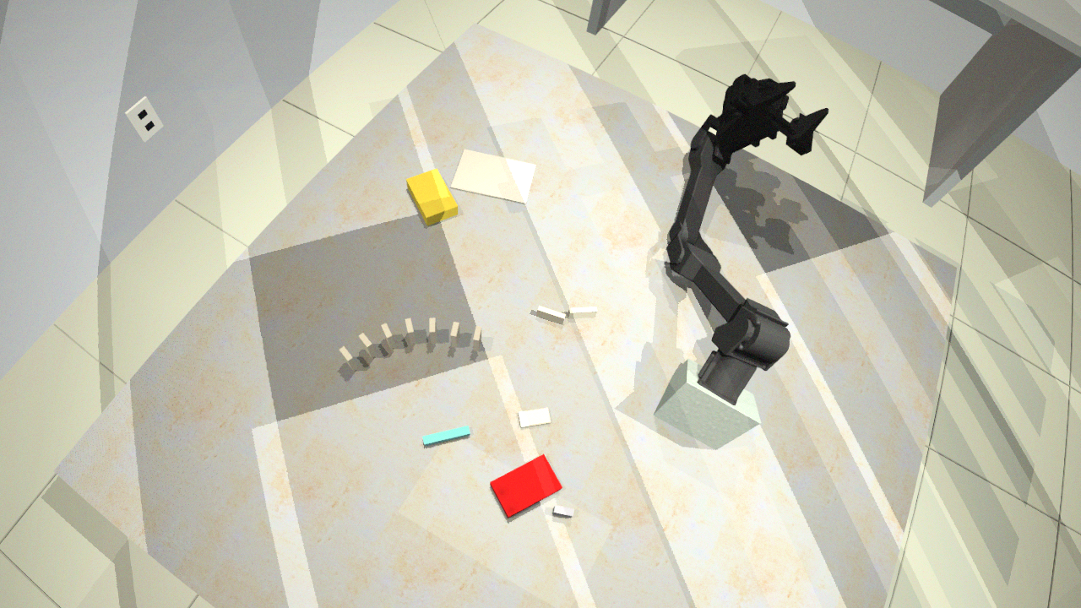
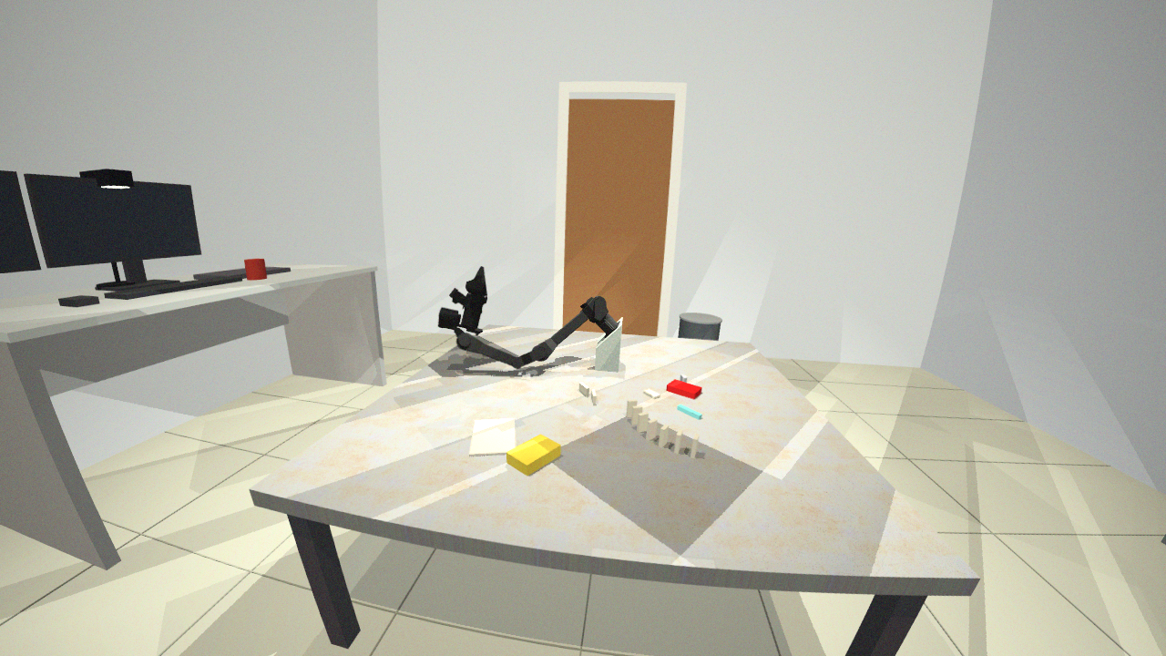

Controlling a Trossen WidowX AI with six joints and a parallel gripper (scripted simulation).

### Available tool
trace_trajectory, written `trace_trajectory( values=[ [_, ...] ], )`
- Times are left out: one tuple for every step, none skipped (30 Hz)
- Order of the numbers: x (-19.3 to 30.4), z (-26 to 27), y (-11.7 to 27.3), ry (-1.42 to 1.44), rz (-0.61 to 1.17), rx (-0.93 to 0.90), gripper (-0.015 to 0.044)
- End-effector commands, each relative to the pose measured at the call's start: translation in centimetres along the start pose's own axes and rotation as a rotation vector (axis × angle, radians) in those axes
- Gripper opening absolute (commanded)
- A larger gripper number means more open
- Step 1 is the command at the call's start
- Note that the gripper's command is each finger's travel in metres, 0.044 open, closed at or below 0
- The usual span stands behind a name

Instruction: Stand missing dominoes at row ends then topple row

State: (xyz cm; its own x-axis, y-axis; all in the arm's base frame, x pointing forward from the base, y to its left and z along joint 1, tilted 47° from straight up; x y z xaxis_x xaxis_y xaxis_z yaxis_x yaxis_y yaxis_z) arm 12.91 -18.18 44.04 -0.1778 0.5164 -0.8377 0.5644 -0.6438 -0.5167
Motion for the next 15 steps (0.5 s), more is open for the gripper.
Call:
trace_trajectory(
  values=[
    [0.0,0.0,-0.3,0.001,0.008,0.003,0.0426],
    [0.0,0.1,-1.3,0.004,0.032,0.014,0.044],
    [0.0,0.3,-2.9,0.009,0.072,0.032,0.044],
    [0.1,0.4,-4.9,0.015,0.119,0.054,0.044],
    [0.3,0.5,-6.8,0.021,0.167,0.076,0.044],
    [0.6,0.5,-8.5,0.025,0.209,0.097,0.044],
    [0.8,0.5,-9.6,0.028,0.236,0.11,0.044],
    [1.1,0.4,-10.9,0.031,0.269,0.127,0.044],
    [1.6,0.3,-12.3,0.035,0.306,0.146,0.044],
    [2.1,0.2,-13.9,0.038,0.348,0.168,0.044],
    [2.7,0.0,-15.6,0.037,0.39,0.192,0.044],
    [3.4,-0.3,-17.2,0.036,0.432,0.217,0.044],
    [4.2,-0.6,-18.7,0.034,0.473,0.242,0.044],
    [5.1,-1.0,-20.2,0.032,0.514,0.268,0.044],
    [6.0,-1.4,-21.6,0.03,0.555,0.295,0.044]
  ],
)
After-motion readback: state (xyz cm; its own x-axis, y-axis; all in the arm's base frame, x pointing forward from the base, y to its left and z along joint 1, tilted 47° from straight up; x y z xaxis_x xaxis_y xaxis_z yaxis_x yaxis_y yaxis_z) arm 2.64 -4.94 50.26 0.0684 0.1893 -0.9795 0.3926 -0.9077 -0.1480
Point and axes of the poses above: the point midway between the two fingers, 35 mm back from their tips, its own y axis back along the fingers, its own z axis across the jaws, x = y × z, the point moved 3 cm from there along y, back along the fingers, and after that the axes turned 9 degrees about y, right-handed, at the moved point
